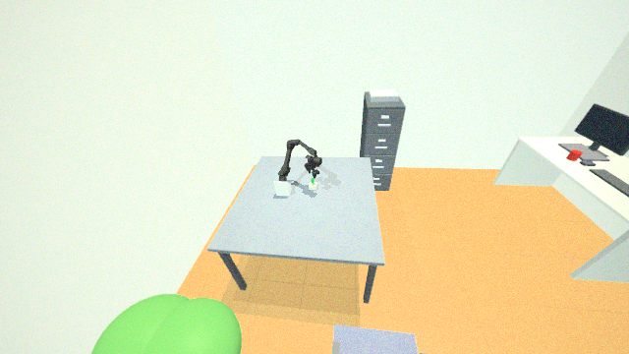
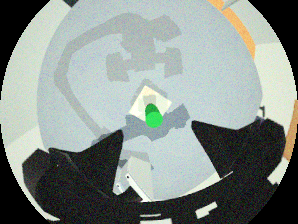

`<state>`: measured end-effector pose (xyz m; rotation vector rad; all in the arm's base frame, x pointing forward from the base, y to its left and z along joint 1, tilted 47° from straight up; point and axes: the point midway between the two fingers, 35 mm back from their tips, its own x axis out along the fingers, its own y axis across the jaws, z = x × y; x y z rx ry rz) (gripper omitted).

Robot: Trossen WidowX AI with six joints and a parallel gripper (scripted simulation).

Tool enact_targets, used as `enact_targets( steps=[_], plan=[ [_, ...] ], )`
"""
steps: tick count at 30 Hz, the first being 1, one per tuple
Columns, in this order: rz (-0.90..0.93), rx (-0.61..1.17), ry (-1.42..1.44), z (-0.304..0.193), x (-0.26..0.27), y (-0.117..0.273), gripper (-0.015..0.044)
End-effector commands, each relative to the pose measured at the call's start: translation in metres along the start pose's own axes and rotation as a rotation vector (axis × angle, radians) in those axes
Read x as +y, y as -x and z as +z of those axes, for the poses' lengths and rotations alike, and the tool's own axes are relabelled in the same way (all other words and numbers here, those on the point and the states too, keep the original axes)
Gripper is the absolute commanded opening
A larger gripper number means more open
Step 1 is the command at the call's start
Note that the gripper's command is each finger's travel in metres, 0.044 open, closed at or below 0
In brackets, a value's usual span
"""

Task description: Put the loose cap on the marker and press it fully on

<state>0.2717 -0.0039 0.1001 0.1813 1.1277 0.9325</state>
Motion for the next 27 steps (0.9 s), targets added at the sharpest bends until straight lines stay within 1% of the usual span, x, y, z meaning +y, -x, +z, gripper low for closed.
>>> enact_targets(
  steps=[1, 3, 8, 10, 18, 27],
  plan=[
    [0.002, 0.005, 0.008, -0.0005, 0.0017, 0.0094, 0.0440],
    [0.002, 0.005, -0.055, -0.0004, 0.0017, 0.0086, 0.0387],
    [0.003, 0.003, -0.516, -0.0002, 0.0017, 0.0028, 0.0256],
    [0.003, 0.003, -0.642, -0.0001, 0.0018, 0.0012, 0.0204],
    [0.003, 0.003, -0.658, -0.0001, 0.0018, 0.0010, 0.0000],
    [0.003, 0.003, -0.658, -0.0001, 0.0018, 0.0010, 0.0000]
  ],
)
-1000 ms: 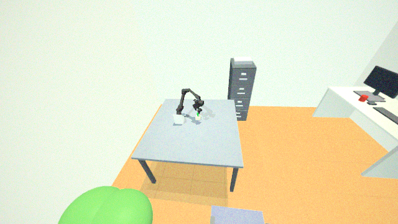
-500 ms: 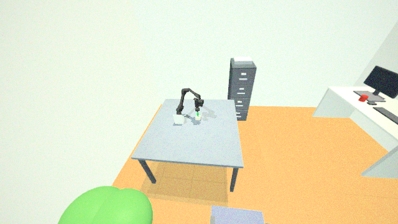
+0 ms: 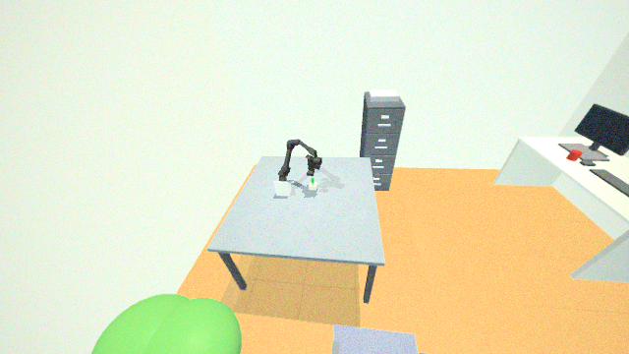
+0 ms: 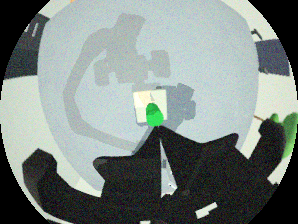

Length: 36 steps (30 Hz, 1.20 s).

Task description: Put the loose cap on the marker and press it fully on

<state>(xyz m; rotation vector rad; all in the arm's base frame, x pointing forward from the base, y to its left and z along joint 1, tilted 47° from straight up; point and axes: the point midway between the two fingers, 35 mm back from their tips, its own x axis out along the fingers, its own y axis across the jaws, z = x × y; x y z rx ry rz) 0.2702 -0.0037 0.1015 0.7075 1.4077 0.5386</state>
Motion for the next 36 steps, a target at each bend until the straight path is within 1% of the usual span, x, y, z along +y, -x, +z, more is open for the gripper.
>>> enact_targets(
  steps=[1, 32, 36],
  plan=[
    [0.003, -0.003, -0.007, 0.000, 0.000, 0.000, 0.0000],
    [0.004, -0.003, -0.006, 0.001, 0.001, -0.040, 0.0000],
    [0.000, -0.006, 0.001, 0.002, 0.001, -0.035, 0.0000]
  ],
)
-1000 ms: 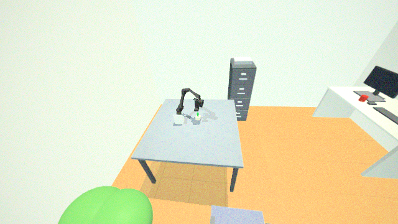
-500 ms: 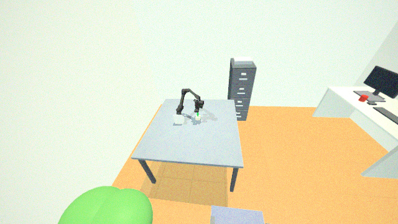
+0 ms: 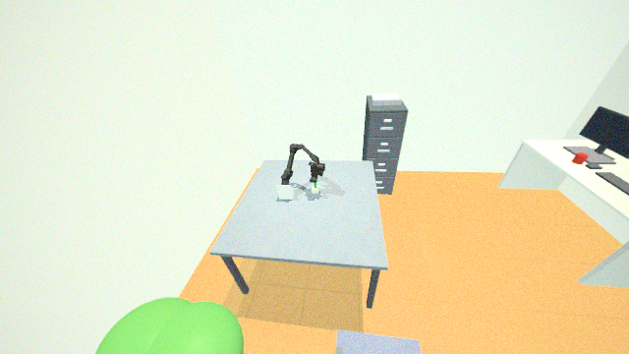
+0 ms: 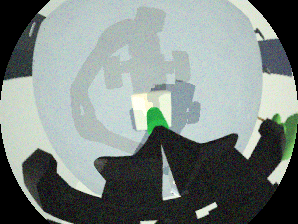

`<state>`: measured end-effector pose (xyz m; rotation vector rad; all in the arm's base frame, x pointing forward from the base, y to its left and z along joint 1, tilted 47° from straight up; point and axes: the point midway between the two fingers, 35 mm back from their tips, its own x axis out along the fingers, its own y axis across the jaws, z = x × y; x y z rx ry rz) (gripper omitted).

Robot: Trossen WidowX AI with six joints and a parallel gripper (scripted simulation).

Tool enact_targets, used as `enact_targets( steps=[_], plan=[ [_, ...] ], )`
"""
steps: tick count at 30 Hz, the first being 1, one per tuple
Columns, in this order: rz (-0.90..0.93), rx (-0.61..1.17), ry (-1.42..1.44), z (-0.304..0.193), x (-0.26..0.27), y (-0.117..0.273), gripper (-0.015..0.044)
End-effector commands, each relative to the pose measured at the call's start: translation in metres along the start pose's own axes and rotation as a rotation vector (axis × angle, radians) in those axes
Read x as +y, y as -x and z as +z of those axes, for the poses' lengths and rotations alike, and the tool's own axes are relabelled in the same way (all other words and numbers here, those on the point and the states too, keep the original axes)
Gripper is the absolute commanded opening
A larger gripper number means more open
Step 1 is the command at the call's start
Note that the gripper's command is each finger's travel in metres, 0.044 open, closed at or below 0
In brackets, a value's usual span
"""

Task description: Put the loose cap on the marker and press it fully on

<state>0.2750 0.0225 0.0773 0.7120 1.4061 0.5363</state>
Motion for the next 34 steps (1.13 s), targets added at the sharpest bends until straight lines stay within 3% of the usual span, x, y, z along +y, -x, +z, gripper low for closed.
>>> enact_targets(
  steps=[1, 5, 11, 18, 34],
  plan=[
    [-0.001, -0.004, 0.005, 0.001, 0.000, 0.001, 0.0000],
    [-0.004, -0.004, 0.004, 0.002, -0.001, 0.010, 0.0000],
    [-0.004, 0.001, -0.002, 0.000, -0.001, 0.087, 0.0000],
    [-0.004, 0.001, -0.002, 0.000, -0.001, 0.090, 0.0000],
    [-0.004, 0.001, -0.002, 0.000, -0.001, 0.090, 0.0420]
  ],
)
